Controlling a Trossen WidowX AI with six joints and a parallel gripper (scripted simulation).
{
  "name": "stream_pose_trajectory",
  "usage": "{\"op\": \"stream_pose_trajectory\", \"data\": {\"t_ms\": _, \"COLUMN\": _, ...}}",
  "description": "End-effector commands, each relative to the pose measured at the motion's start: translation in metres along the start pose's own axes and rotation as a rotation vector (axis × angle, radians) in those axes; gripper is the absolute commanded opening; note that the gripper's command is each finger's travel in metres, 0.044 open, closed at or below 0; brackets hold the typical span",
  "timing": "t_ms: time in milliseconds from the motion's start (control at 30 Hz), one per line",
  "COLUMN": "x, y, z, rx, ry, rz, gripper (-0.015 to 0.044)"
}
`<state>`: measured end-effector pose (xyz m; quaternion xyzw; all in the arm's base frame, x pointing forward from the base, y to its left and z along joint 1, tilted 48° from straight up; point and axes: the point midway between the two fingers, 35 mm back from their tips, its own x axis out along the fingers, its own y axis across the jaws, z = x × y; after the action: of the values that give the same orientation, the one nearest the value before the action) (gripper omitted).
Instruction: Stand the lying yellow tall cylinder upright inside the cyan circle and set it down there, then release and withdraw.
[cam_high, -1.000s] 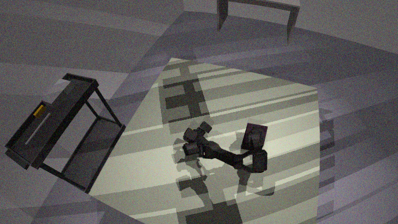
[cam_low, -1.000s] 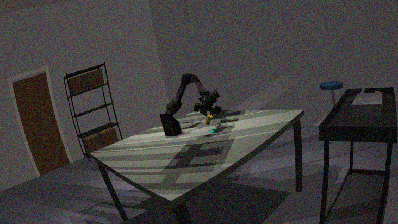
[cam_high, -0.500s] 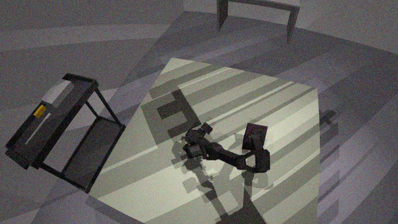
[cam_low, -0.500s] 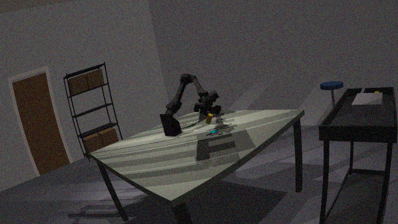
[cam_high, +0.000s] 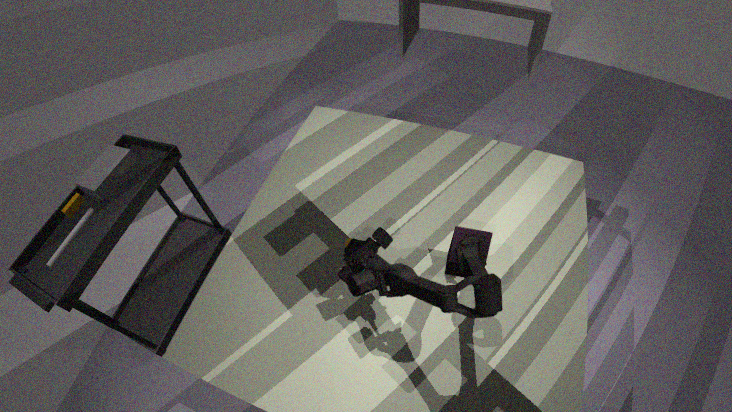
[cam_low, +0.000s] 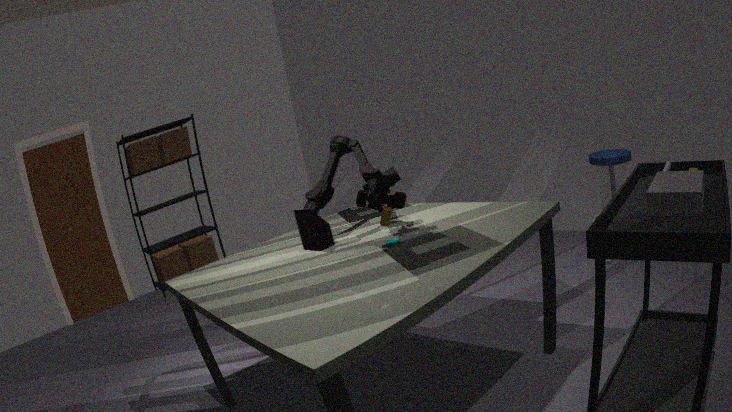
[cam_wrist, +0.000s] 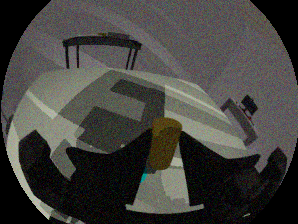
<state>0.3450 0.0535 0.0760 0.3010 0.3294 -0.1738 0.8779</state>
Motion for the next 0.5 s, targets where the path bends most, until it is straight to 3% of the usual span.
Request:
{"op": "stream_pose_trajectory", "data": {"t_ms": 0, "x": -0.002, "y": -0.0028, "z": -0.0015, "rx": 0.014, "ry": -0.024, "rz": -0.001, "gripper": 0.0105}}
{"op": "stream_pose_trajectory", "data": {"t_ms": 467, "x": -0.0106, "y": -0.0017, "z": 0.001, "rx": 0.07, "ry": -0.111, "rz": 0.029, "gripper": 0.0105}}
